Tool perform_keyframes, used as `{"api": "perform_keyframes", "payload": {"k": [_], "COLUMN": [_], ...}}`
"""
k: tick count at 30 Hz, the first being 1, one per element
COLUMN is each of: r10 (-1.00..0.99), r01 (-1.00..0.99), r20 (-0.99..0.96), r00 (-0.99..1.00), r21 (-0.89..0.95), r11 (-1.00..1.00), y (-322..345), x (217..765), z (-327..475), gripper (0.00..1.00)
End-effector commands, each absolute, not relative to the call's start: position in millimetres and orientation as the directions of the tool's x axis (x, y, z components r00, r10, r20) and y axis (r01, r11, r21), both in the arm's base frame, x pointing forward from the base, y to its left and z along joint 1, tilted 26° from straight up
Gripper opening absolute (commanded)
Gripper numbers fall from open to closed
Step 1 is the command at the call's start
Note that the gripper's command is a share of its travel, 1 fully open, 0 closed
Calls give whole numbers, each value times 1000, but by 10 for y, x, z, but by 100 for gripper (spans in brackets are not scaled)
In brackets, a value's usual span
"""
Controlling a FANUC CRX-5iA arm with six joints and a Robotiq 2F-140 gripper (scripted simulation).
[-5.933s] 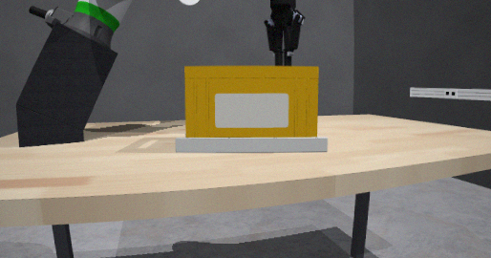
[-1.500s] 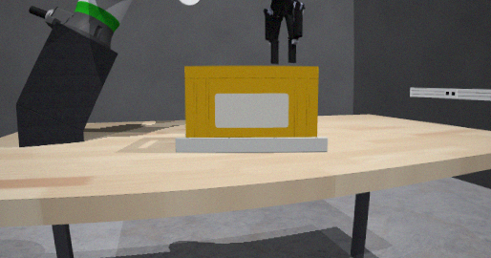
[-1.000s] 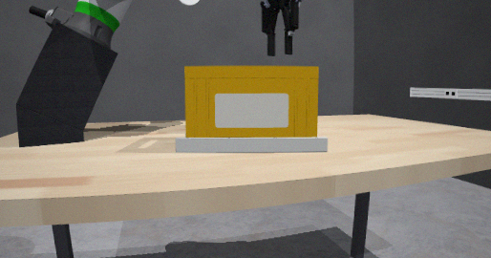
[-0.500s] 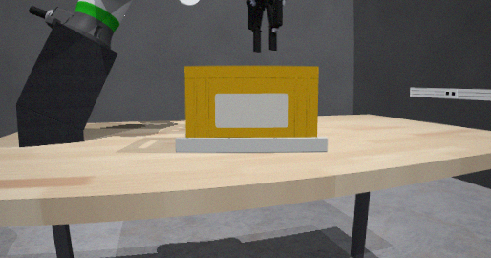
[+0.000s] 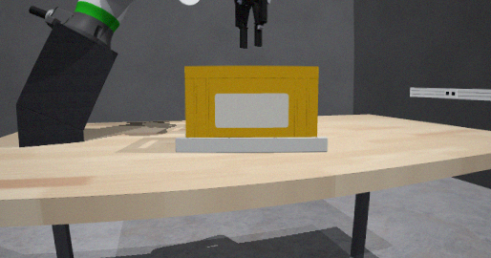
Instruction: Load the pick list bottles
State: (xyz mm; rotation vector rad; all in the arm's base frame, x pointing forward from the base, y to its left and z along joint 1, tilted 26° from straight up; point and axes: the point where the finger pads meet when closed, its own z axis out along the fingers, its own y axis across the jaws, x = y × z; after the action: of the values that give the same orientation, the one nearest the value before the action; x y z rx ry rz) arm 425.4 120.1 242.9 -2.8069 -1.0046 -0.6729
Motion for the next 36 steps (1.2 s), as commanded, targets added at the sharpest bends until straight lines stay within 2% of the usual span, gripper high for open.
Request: {"api": "perform_keyframes", "payload": {"k": [1,36], "r10": [583,583], "r01": [619,619], "r20": [432,432], "r00": [688,688], "r21": [70,70], "r11": [-782,-782], "y": [1349,2450], "x": [4114,3062], "z": [2479,2773], "gripper": [44,44]}}
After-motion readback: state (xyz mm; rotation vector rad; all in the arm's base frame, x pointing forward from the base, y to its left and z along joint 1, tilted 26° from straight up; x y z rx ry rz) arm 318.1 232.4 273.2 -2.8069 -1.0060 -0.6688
